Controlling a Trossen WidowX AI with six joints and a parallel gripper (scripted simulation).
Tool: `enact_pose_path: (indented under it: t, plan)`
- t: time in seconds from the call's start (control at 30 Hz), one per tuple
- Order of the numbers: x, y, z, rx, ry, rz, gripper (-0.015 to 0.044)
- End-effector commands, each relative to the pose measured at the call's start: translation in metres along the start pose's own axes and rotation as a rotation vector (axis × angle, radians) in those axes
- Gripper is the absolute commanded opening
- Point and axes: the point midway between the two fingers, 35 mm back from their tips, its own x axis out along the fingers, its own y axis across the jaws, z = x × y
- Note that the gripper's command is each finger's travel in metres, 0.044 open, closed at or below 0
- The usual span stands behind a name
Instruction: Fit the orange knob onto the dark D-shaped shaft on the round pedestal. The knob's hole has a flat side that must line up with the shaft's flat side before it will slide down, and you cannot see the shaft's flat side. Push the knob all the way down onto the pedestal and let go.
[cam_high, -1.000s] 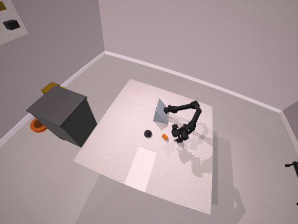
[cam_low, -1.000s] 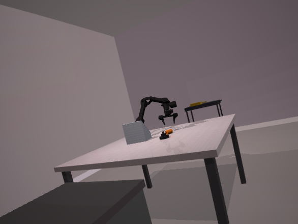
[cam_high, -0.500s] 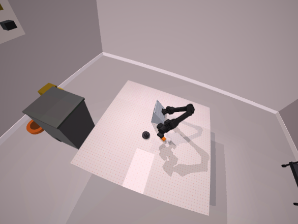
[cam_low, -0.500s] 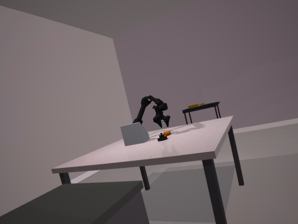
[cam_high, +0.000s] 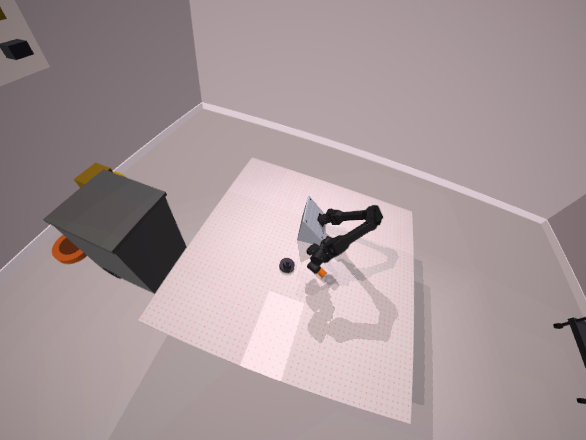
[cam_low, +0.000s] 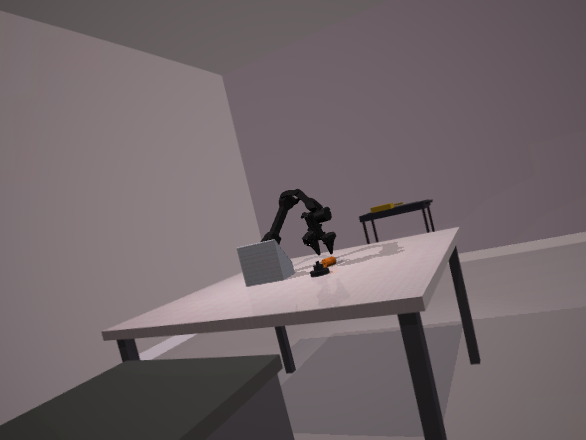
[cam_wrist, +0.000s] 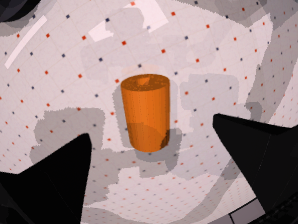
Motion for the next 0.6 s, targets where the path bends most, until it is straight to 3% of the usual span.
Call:
enact_pose_path:
  t: [0.0, 0.57]
  plan:
    - [0.007, 0.000, 0.001, 0.008, 0.004, -0.004, 0.0440]
    - [0.033, 0.000, 0.006, 0.008, 0.004, -0.004, 0.0440]
